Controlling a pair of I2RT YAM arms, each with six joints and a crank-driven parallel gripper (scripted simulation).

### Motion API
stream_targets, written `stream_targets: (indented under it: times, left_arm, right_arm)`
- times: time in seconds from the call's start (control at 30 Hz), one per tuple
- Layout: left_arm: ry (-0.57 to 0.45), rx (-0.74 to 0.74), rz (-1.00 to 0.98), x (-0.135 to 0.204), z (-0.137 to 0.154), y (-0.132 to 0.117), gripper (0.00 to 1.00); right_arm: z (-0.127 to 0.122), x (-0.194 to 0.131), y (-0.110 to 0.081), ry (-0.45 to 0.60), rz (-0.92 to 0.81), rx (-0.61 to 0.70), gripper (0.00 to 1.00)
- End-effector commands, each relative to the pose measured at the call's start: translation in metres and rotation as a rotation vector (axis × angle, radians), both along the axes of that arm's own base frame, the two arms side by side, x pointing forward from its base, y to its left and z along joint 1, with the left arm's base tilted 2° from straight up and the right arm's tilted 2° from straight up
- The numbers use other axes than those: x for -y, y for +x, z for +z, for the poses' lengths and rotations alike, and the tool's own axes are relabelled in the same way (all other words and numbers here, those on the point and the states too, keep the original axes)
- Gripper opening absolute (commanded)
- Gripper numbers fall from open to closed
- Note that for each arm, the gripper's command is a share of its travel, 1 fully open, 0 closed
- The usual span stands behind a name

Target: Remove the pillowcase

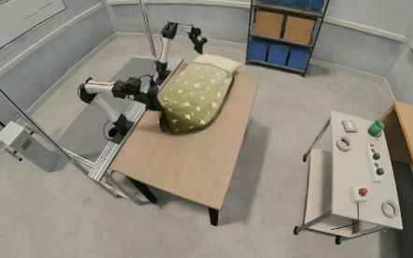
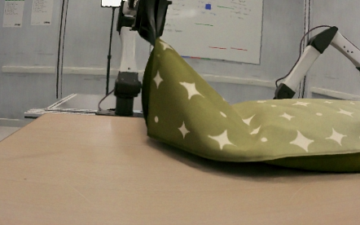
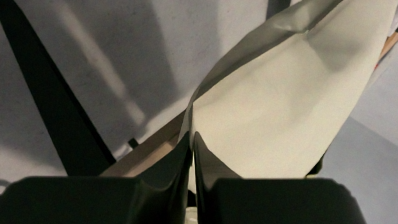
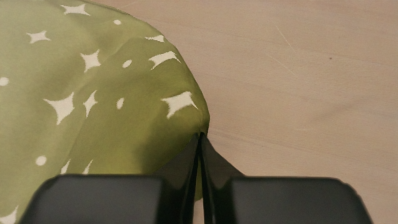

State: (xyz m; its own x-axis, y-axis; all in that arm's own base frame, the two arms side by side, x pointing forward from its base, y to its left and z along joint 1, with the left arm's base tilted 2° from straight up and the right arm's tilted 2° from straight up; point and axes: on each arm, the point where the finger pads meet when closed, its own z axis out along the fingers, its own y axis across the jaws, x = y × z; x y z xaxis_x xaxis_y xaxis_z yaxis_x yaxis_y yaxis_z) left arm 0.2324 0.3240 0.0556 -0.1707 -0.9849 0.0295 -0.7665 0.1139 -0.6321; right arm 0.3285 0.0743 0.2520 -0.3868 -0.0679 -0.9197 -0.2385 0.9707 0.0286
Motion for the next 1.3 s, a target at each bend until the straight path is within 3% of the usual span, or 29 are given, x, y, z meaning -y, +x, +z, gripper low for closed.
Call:
stream_targets:
  times: [0.0, 0.7, 1.27]
  left_arm:
    - [0.040, 0.025, -0.005, -0.003, 0.008, 0.007, 0.01]
    - [0.040, 0.025, -0.005, -0.003, 0.008, 0.007, 0.01]
    - [0.040, 0.025, 0.003, -0.005, 0.008, 0.004, 0.01]
  right_arm:
    - [0.031, 0.008, 0.007, -0.007, -0.027, 0.054, 0.01]
    - [0.088, 0.014, 0.005, -0.006, -0.041, 0.099, 0.01]
    - [0.093, 0.015, 0.012, -0.007, -0.051, 0.119, 0.01]
